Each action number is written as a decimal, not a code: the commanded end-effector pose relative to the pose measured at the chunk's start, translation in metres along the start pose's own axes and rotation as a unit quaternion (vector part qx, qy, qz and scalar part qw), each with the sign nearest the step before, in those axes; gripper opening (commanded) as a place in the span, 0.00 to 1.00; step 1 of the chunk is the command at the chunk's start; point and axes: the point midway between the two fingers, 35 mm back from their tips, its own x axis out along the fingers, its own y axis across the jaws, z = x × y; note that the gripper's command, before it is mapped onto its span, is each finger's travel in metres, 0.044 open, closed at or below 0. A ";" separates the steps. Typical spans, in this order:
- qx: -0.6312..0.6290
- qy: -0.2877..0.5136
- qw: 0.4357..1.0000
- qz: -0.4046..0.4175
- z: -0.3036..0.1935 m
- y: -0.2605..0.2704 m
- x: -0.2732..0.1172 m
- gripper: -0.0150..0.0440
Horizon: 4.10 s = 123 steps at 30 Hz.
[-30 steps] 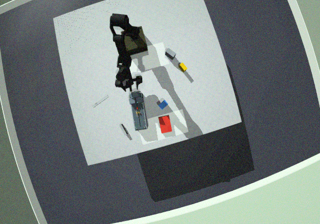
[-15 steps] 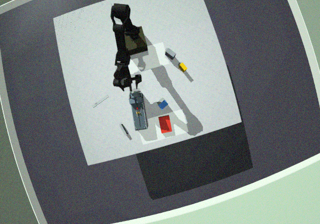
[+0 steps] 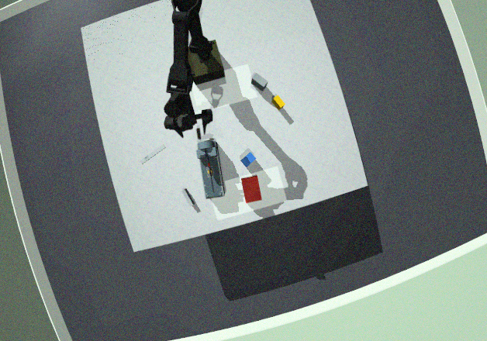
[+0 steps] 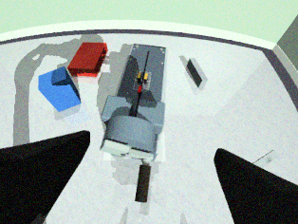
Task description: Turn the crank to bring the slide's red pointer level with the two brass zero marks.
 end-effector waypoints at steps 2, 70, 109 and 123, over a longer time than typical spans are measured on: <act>0.010 0.013 1.000 -0.001 0.011 0.002 -0.001 1.00; 0.089 0.073 0.992 -0.047 0.082 0.031 0.063 1.00; 0.004 0.007 1.000 0.004 -0.031 0.002 0.029 1.00; 0.000 0.004 1.000 0.002 -0.062 0.002 0.056 1.00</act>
